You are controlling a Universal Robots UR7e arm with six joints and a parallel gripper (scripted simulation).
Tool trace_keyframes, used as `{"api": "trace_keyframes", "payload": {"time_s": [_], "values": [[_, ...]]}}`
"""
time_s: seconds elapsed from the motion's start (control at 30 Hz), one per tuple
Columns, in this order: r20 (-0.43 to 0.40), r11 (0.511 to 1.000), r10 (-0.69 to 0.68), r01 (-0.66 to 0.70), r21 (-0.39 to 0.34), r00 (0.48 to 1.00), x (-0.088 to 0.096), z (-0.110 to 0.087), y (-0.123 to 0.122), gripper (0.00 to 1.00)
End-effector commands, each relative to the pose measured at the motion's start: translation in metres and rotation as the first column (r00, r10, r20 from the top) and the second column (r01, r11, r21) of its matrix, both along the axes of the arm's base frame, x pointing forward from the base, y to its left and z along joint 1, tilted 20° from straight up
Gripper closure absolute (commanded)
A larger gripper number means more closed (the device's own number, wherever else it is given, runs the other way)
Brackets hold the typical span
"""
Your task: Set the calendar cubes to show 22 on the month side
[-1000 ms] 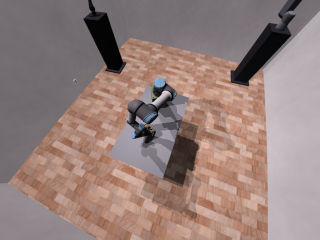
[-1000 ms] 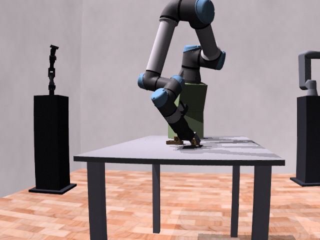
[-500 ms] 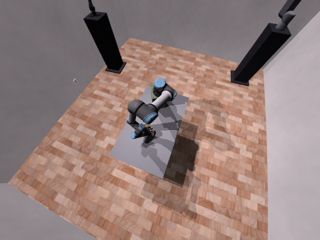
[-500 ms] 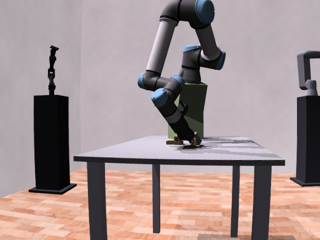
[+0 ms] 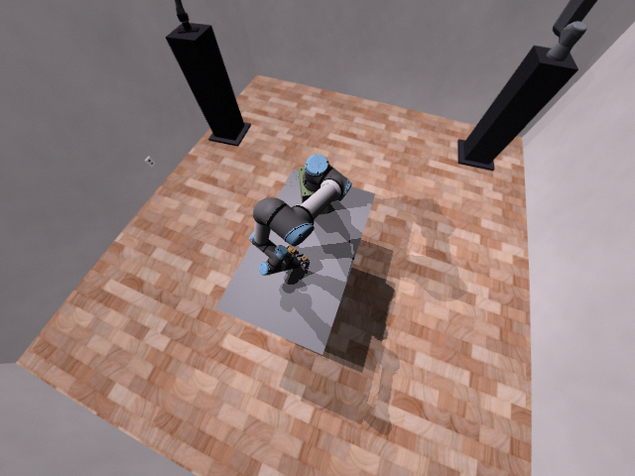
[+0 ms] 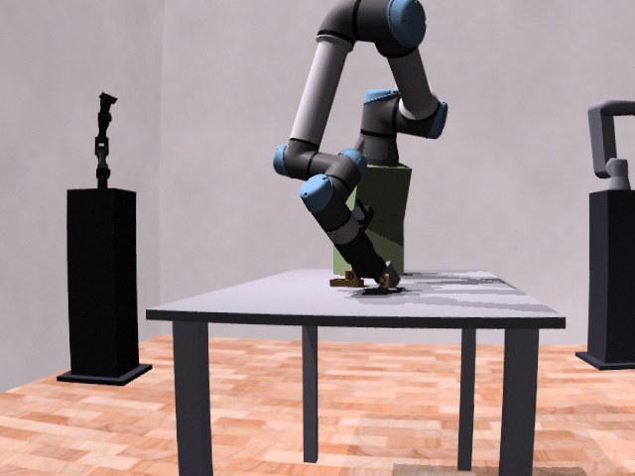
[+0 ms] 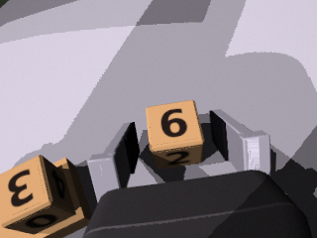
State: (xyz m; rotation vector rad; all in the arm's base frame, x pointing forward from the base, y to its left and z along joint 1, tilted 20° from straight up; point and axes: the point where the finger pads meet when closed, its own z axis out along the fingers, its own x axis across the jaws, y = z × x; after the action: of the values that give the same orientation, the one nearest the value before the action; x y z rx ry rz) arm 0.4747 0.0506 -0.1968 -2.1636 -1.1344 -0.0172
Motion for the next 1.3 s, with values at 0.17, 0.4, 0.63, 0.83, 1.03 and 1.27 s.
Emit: {"api": "trace_keyframes", "payload": {"time_s": [0.17, 0.4, 0.63, 0.83, 1.03, 1.27], "values": [[0.001, 1.000, 0.000, 0.000, 0.000, 1.000, -0.004, 0.013, -0.002, 0.00], [0.001, 1.000, 0.000, 0.000, 0.000, 1.000, -0.011, 0.035, -0.005, 0.00], [0.001, 1.000, 0.000, 0.000, 0.000, 1.000, -0.016, 0.051, -0.007, 0.00], [0.001, 1.000, 0.000, 0.000, 0.000, 1.000, -0.020, 0.062, -0.009, 0.00], [0.001, 1.000, 0.000, 0.000, 0.000, 1.000, -0.021, 0.064, -0.009, 0.00], [0.006, 1.000, -0.002, 0.002, -0.005, 1.000, -0.021, 0.064, -0.009, 0.00]]}}
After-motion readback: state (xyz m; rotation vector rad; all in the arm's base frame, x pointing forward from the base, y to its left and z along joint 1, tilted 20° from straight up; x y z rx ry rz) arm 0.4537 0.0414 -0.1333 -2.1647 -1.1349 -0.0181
